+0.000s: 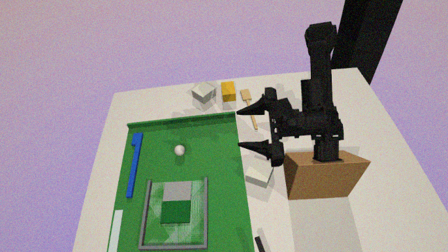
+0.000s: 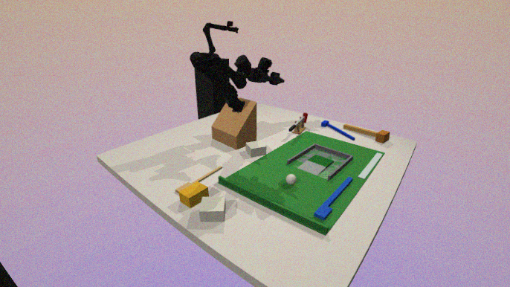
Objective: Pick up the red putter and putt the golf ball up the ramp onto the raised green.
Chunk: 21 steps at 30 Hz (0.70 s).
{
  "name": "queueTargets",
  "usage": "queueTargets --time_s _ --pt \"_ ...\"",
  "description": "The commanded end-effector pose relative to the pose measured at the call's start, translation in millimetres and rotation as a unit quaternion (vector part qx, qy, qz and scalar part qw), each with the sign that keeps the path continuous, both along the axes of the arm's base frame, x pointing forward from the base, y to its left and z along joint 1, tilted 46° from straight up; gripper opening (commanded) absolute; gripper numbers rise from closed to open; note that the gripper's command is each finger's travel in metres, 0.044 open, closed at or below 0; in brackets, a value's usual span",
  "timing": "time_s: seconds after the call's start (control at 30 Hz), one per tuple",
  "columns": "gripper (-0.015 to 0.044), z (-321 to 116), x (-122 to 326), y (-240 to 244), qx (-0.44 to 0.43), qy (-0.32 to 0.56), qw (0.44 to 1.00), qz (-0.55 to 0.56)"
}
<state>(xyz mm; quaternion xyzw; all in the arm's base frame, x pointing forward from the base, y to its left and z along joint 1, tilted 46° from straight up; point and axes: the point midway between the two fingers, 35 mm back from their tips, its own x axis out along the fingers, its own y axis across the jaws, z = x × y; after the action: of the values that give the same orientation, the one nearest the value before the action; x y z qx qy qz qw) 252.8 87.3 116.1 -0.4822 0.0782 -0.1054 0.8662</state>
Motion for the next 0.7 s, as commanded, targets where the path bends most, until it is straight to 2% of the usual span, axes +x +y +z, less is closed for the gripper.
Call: queueTargets --time_s 0.0,0.07,0.23,0.47,0.67 --pt "0.0426 -2 2 2 -0.006 0.005 1.0 0.002" --pt "0.044 -19 14 13 -0.049 0.046 0.998 0.014" --pt "0.044 -98 48 36 -0.183 0.221 0.956 0.058" --pt "0.044 -164 56 35 -0.25 0.366 0.892 0.087" --pt "0.044 -218 47 23 -0.282 0.495 0.815 0.106"
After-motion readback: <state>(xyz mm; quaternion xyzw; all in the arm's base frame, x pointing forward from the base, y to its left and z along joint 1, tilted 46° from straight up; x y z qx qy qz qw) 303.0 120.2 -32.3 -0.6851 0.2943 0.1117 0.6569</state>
